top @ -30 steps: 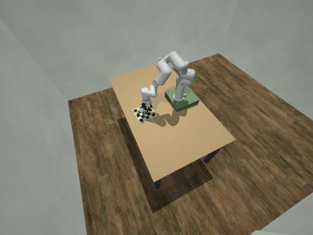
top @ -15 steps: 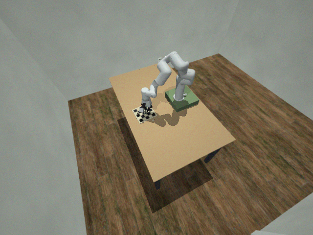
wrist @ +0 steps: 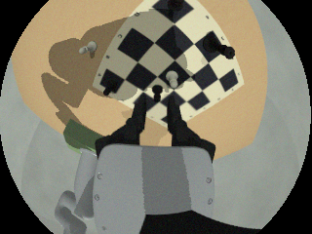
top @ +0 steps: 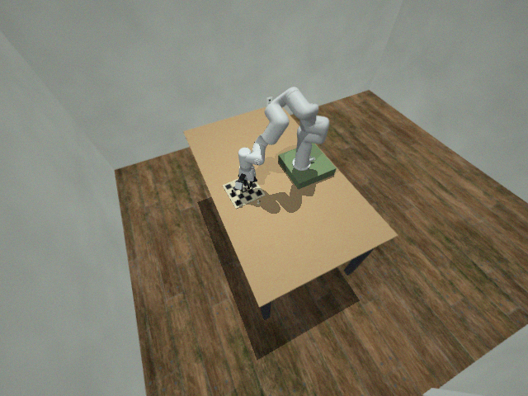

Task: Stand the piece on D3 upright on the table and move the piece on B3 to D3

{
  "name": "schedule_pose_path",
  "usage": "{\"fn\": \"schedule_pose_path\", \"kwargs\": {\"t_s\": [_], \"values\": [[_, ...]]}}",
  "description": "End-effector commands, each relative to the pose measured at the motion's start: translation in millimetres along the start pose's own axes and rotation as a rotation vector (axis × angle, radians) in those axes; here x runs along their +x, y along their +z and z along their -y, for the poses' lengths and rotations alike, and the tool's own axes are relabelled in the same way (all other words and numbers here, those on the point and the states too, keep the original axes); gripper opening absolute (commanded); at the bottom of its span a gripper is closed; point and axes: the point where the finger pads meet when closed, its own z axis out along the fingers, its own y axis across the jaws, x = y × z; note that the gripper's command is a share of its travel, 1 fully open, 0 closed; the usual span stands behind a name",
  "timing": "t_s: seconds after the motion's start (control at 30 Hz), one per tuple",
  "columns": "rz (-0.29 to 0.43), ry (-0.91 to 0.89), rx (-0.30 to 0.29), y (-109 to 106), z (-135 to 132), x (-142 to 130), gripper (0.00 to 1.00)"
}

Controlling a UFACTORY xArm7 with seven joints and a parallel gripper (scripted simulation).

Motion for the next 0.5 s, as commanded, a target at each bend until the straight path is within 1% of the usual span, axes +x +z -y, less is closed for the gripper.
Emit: {"fn": "schedule_pose_path", "kwargs": {"t_s": [0.0,0.47], "values": [[-0.003,0.0,-0.002,2,-1,1,0.34],[-0.003,0.0,-0.002,25,-1,1,0.34]]}}
